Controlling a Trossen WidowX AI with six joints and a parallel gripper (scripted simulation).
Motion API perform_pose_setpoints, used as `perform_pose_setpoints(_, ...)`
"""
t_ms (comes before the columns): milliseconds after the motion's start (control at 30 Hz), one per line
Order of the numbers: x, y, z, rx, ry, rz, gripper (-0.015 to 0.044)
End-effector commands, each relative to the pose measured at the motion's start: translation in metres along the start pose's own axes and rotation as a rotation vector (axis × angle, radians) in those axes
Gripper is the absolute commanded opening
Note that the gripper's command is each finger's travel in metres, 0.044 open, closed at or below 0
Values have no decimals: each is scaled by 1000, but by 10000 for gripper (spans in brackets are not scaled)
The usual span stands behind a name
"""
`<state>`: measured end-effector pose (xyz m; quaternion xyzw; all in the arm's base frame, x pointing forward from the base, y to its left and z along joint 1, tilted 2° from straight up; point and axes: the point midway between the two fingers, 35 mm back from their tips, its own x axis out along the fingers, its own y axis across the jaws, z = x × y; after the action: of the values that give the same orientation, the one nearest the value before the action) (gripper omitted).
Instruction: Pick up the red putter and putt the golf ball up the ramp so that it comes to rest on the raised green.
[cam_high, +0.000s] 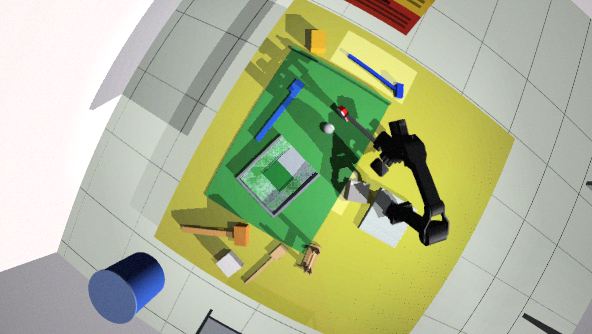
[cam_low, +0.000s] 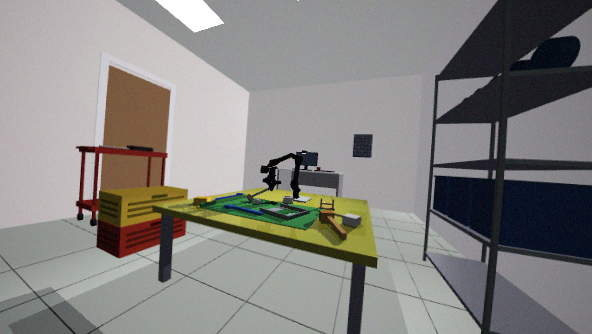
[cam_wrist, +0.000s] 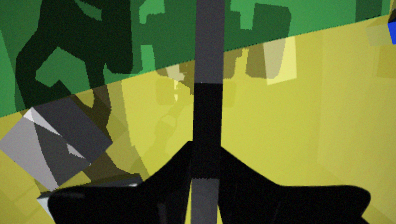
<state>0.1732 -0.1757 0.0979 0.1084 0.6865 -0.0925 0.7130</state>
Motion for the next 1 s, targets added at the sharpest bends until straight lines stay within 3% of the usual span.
perform_pose_setpoints(0,0,2,0,1,0,0,0)
perform_pose_setpoints(433,-1,134,2,-2,-7,6,0)
perform_pose_setpoints(667,-5,136,2,-2,-7,7,0)
perform_pose_setpoints(967,-42,136,3,-2,-7,7,0)
